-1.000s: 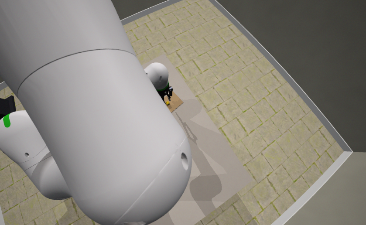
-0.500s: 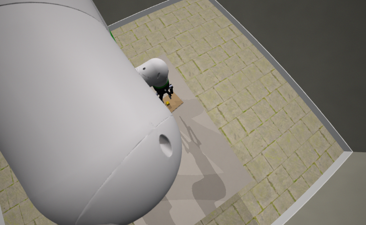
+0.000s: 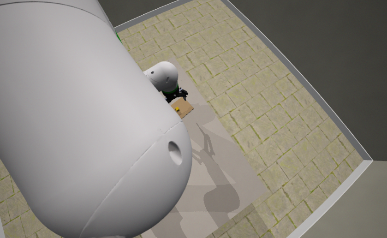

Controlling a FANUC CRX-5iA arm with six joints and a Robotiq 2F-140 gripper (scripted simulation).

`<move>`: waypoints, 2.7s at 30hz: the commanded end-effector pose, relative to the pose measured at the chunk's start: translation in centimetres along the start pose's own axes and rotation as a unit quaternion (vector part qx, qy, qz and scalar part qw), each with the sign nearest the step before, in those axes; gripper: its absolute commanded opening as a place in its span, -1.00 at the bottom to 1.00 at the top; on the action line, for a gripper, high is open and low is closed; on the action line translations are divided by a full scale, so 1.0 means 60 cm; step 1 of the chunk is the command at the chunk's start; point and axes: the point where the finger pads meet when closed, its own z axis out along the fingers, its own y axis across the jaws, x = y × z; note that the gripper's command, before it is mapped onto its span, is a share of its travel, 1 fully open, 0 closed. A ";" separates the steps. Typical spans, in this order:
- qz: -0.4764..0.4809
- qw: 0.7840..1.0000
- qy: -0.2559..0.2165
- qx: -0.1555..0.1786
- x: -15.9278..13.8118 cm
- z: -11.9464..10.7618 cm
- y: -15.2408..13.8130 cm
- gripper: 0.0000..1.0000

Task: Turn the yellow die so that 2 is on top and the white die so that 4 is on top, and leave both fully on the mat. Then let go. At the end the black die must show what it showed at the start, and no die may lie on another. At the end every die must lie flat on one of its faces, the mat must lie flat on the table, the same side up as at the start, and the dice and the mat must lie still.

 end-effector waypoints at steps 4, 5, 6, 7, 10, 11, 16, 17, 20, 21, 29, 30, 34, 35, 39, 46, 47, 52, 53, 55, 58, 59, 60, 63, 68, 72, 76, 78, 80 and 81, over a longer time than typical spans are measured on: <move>-0.025 1.000 0.000 0.000 -0.012 0.002 0.004 1.00; -0.025 1.000 0.000 0.000 -0.012 0.002 0.004 1.00; -0.025 1.000 0.000 0.000 -0.012 0.002 0.004 1.00; -0.068 0.998 0.001 0.000 -0.033 0.004 0.013 1.00; -0.128 0.992 0.001 0.000 -0.061 0.008 0.026 1.00; -0.165 0.986 0.001 0.000 -0.078 0.011 0.035 1.00; -0.282 0.960 0.000 0.000 -0.133 0.017 0.067 1.00; -0.295 0.955 0.000 0.000 -0.140 0.018 0.072 1.00; -0.319 0.948 0.000 0.000 -0.151 0.019 0.079 -0.51; -0.319 0.948 0.000 0.000 -0.151 0.019 0.079 -0.51; -0.319 0.948 0.000 0.000 -0.151 0.019 0.079 -0.51; -0.319 0.948 0.000 0.000 -0.151 0.019 0.079 -0.51; -0.319 0.948 0.000 0.000 -0.151 0.019 0.079 -0.51; -0.319 0.948 0.000 0.000 -0.151 0.019 0.079 -0.51; -0.319 0.948 0.000 0.000 -0.151 0.019 0.079 -0.51; -0.319 0.948 0.000 0.000 -0.151 0.019 0.079 -0.51; -0.319 0.948 0.000 0.000 -0.151 0.019 0.079 -0.51; -0.319 0.948 0.000 0.000 -0.151 0.019 0.079 -0.51; -0.319 0.948 0.000 0.000 -0.151 0.019 0.079 -0.51; -0.319 0.948 0.000 0.000 -0.151 0.019 0.079 -0.51; -0.319 0.948 0.000 0.000 -0.151 0.019 0.079 -0.51; -0.319 0.948 0.000 0.000 -0.151 0.019 0.079 -0.51; -0.319 0.948 0.000 0.000 -0.151 0.020 0.079 -0.51; -0.319 0.948 0.000 0.000 -0.151 0.021 0.079 -0.51; -0.319 0.948 0.000 0.000 -0.151 0.025 0.079 -0.51; -0.319 0.948 0.000 0.000 -0.151 0.030 0.079 -0.51; -0.319 0.948 0.000 0.000 -0.151 0.033 0.079 -0.51; -0.319 0.948 0.000 0.000 -0.151 0.037 0.078 -0.51; -0.319 0.948 0.000 0.000 -0.151 0.041 0.078 -0.51; -0.319 0.948 0.000 0.000 -0.151 0.043 0.078 -0.51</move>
